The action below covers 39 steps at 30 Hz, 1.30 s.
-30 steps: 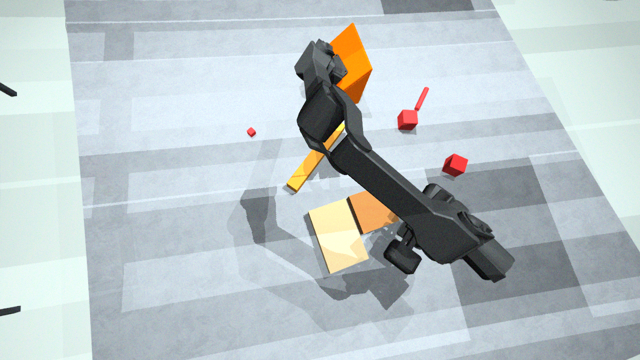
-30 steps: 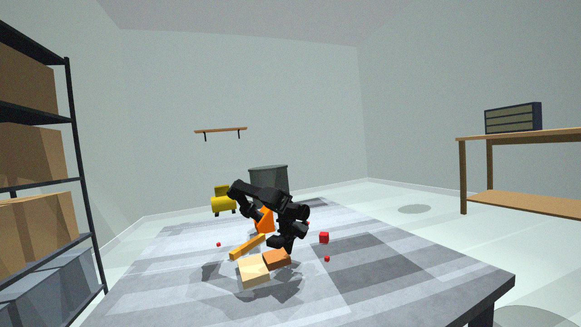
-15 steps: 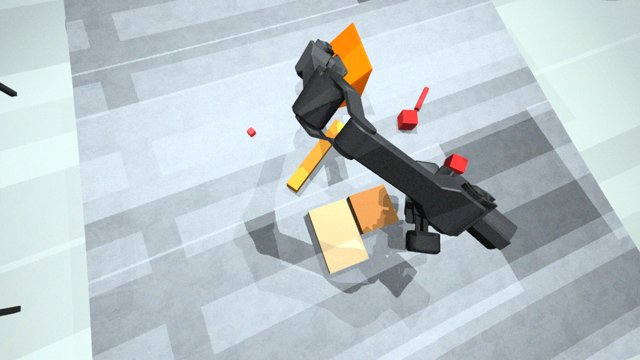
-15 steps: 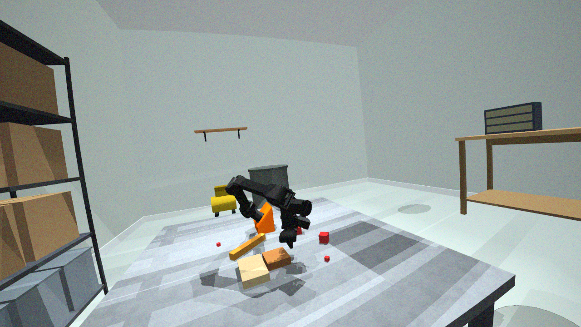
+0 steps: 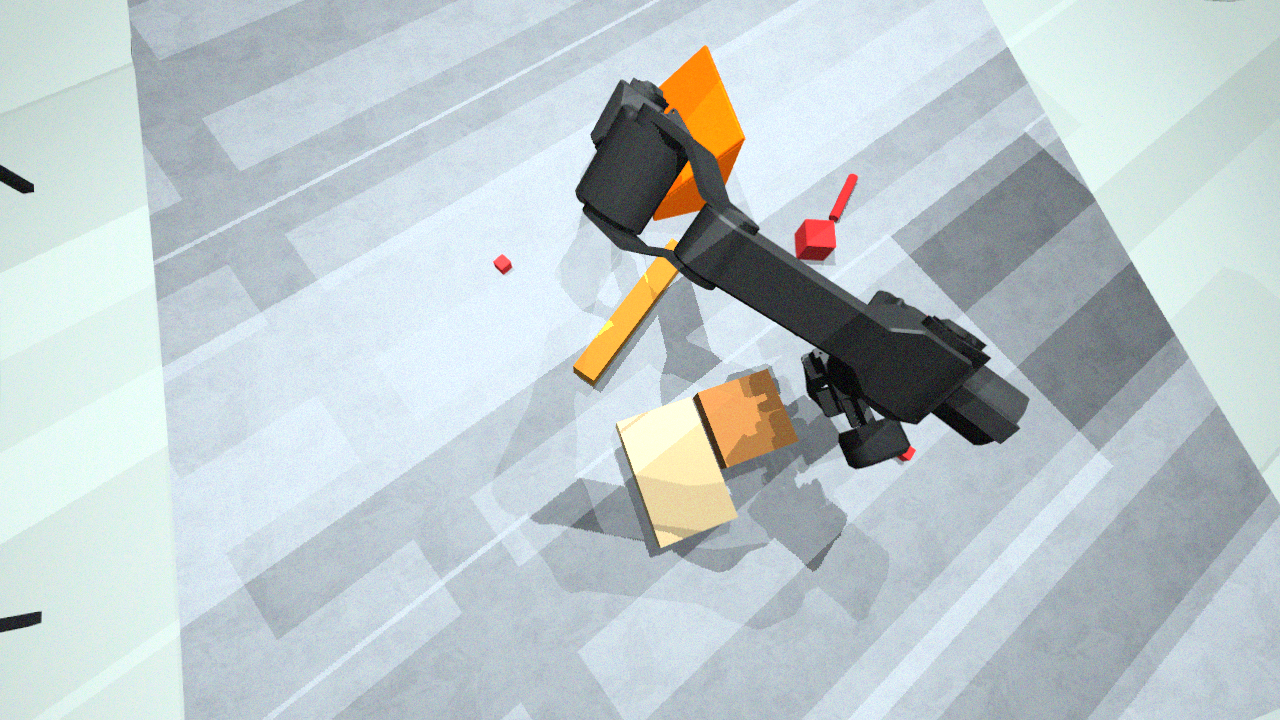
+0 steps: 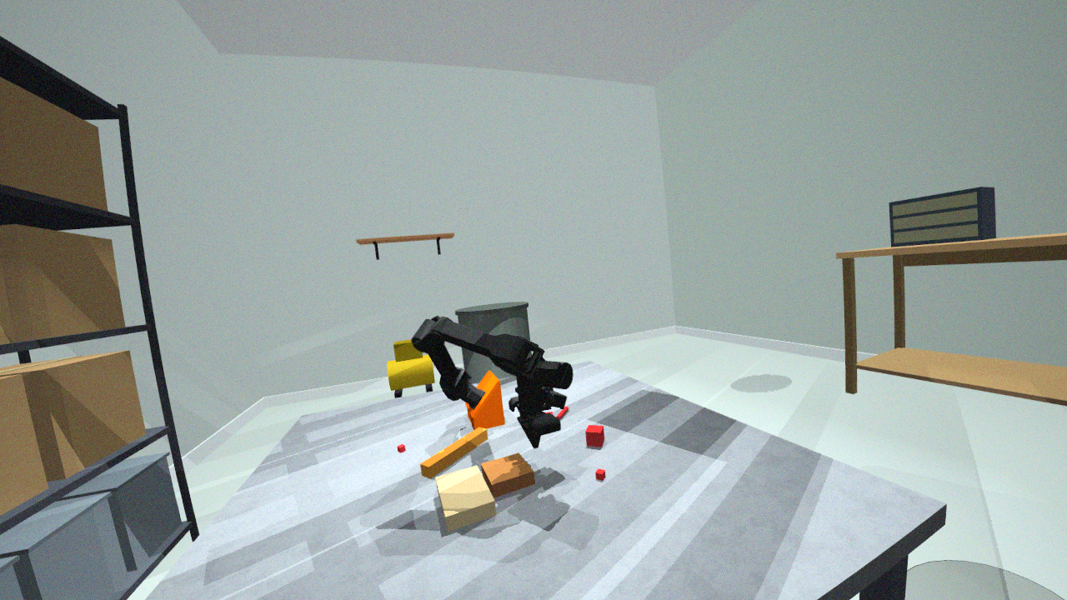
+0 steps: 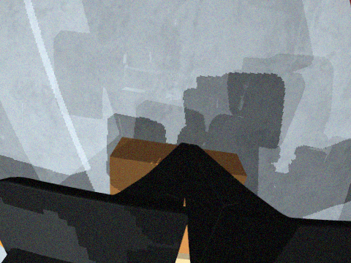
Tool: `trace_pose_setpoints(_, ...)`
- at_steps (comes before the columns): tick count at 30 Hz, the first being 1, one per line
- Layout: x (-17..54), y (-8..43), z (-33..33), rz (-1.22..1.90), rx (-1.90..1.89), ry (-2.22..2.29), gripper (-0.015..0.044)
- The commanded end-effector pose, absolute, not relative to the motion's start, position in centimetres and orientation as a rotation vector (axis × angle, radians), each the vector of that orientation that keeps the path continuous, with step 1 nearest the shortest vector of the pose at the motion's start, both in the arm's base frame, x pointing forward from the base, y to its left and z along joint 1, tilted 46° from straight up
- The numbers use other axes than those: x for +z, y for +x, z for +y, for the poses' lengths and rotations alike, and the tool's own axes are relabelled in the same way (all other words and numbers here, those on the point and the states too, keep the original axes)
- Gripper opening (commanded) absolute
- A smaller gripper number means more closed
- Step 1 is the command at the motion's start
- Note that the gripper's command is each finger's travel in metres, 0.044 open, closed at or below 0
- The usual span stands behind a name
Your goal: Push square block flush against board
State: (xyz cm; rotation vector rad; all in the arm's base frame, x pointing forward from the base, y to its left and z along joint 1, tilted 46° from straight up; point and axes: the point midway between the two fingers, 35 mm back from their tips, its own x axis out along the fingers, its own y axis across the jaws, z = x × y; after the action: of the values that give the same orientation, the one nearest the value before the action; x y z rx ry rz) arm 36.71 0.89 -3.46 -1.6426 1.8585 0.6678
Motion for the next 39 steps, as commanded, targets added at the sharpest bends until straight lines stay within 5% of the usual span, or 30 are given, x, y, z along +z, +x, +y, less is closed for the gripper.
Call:
trace_pose_setpoints(1,-3.5,36.7,0.9,1.845,0.692,-1.657,0.0)
trace_pose_setpoints(39,-5.5,36.3,-4.4,1.846,0.692,-1.658,0.0)
